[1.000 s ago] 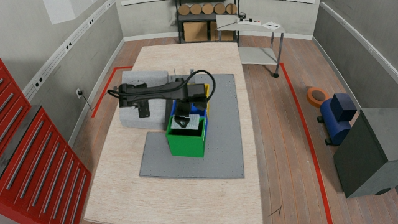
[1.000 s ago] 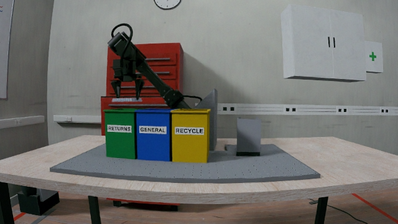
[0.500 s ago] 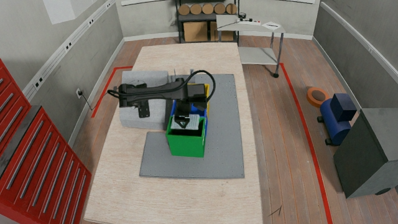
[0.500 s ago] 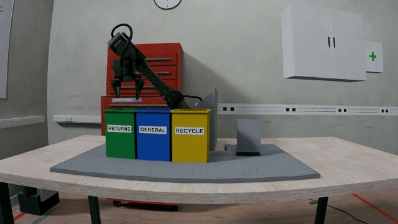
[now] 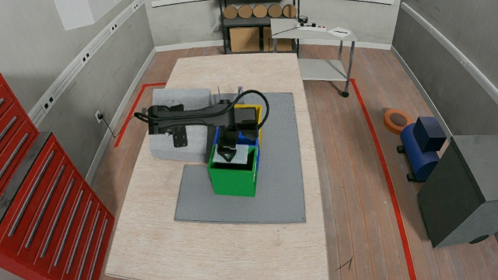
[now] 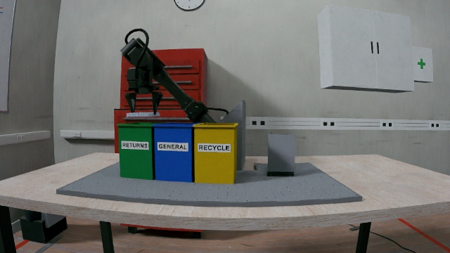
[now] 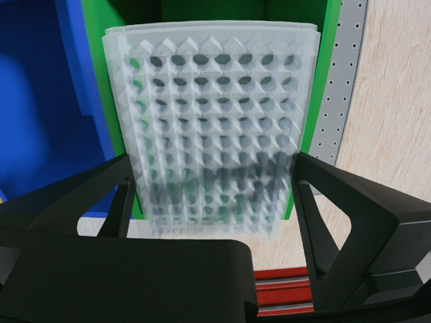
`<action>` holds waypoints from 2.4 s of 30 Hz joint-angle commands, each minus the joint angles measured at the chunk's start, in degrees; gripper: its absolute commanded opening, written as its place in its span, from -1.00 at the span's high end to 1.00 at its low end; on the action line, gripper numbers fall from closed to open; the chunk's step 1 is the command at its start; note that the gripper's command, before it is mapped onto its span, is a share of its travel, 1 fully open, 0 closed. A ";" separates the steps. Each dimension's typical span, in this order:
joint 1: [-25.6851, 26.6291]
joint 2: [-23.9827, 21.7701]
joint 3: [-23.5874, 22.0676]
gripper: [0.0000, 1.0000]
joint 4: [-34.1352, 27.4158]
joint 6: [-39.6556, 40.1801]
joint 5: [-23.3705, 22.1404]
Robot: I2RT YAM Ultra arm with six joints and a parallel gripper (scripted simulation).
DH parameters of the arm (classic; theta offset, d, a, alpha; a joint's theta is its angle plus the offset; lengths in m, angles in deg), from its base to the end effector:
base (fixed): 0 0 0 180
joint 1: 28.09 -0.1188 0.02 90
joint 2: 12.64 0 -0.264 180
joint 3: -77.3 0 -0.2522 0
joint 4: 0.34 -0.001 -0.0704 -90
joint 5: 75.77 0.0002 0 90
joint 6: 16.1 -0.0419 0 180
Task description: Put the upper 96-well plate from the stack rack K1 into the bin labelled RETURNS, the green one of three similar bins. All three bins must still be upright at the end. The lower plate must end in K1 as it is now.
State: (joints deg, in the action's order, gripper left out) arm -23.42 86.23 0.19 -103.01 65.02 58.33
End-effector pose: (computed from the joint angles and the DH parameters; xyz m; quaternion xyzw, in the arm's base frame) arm 0.2937 -0.0522 0.2980 -0.0809 -0.9211 0.3767 0.0561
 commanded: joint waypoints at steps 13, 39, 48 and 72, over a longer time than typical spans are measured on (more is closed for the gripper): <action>1.49 -2.76 -4.32 1.00 6.93 4.45 1.03; 1.62 -2.83 -4.11 1.00 8.74 5.24 0.83; 1.57 -2.86 -5.52 1.00 8.74 4.93 0.81; 1.53 -3.09 -5.38 1.00 8.79 4.70 0.79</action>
State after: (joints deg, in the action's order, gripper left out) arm -20.38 85.43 -4.84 -95.29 69.85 58.70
